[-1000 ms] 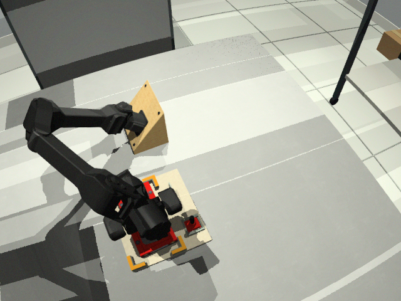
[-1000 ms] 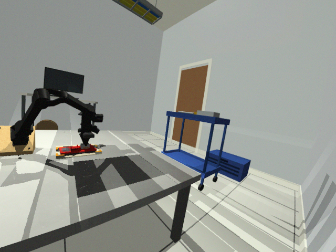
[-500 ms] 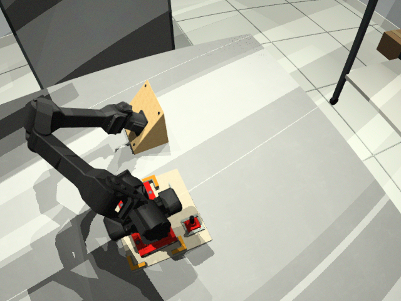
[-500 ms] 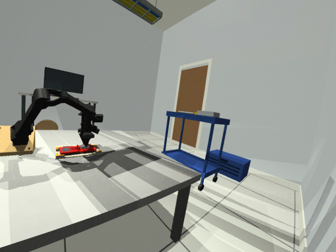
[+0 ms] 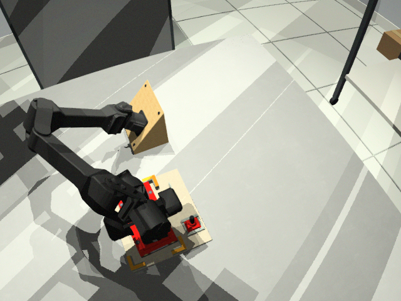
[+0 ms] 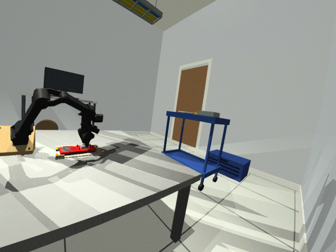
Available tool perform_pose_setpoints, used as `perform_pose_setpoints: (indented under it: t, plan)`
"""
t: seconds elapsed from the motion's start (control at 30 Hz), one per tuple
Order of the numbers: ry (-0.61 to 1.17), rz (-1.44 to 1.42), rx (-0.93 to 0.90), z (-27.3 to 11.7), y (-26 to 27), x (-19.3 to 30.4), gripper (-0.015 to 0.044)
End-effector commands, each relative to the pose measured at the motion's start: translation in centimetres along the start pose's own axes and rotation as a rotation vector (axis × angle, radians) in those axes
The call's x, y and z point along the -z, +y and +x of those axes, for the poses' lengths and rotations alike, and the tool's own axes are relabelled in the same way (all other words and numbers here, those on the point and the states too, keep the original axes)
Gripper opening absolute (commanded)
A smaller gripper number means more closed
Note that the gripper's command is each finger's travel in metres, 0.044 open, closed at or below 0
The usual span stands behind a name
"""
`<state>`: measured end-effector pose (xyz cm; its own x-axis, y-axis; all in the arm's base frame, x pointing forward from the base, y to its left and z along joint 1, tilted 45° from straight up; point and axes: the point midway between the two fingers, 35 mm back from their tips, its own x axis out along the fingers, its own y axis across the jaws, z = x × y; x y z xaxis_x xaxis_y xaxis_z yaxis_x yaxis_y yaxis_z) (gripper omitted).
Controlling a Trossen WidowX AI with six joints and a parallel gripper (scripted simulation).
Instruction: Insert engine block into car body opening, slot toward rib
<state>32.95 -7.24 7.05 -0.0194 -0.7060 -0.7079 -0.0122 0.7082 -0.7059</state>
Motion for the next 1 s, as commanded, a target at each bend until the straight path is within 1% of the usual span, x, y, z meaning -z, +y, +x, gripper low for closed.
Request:
perform_pose_setpoints:
  t: [0.0,0.07,0.23,0.77,0.8,0.97]
  plan:
    - [0.001,-0.002,0.001,-0.29,0.00,0.02,0.0440]
    - [0.003,-0.007,0.003,-1.29,0.04,0.12,0.0440]
    - [0.003,-0.007,0.003,-1.29,0.04,0.12,0.0440]
    - [0.003,-0.007,0.003,-1.29,0.04,0.12,0.0020]
    - [0.003,-0.007,0.003,-1.29,0.04,0.12,0.0000]
    - [0.003,-0.007,0.003,-1.29,0.04,0.12,0.0000]
